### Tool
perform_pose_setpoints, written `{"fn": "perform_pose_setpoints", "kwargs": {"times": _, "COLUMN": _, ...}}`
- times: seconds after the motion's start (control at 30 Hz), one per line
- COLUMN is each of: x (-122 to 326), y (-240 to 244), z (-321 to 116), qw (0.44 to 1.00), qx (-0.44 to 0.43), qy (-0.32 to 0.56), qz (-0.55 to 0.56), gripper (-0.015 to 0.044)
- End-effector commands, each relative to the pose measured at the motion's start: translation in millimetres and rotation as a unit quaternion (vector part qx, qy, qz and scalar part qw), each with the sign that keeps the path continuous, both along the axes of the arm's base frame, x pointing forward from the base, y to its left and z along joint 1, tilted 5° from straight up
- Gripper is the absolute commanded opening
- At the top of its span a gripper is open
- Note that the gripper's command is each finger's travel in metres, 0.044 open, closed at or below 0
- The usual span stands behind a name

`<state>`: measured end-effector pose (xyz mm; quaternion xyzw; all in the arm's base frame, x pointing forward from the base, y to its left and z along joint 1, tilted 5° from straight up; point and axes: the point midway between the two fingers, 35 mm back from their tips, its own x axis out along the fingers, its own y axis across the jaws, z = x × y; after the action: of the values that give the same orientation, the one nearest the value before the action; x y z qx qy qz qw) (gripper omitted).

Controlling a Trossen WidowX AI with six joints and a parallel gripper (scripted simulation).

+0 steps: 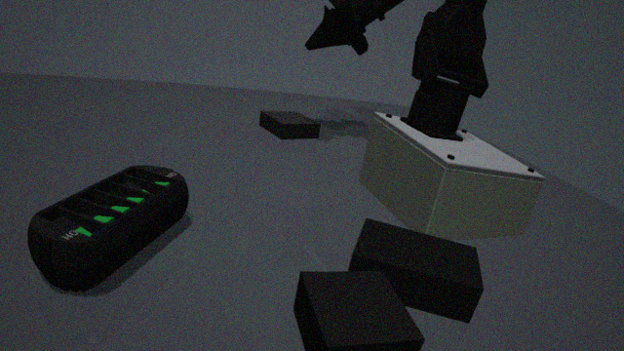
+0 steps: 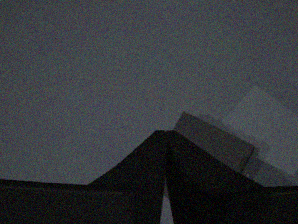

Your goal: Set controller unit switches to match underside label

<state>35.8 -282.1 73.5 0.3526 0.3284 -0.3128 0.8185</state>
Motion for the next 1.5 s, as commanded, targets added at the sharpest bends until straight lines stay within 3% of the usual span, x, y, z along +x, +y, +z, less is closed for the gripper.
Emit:
{"fn": "perform_pose_setpoints", "kwargs": {"times": 0.0, "x": 29.5, "y": -12.2, "z": 1.6, "qw": 0.998, "qx": 0.015, "qy": 0.015, "qz": 0.058, "gripper": 0.0}}
{"fn": "perform_pose_setpoints", "kwargs": {"times": 0.4, "x": 119.1, "y": -16.7, "z": -0.5, "qw": 0.974, "qx": 0.042, "qy": 0.054, "qz": 0.216, "gripper": 0.0}}
{"fn": "perform_pose_setpoints", "kwargs": {"times": 0.83, "x": 222.5, "y": 13.1, "z": -5.5, "qw": 0.922, "qx": 0.053, "qy": 0.096, "qz": 0.372, "gripper": 0.0}}
{"fn": "perform_pose_setpoints", "kwargs": {"times": 1.47, "x": 367.6, "y": 129.8, "z": -32.7, "qw": 0.783, "qx": 0.041, "qy": 0.172, "qz": 0.597, "gripper": 0.0}}
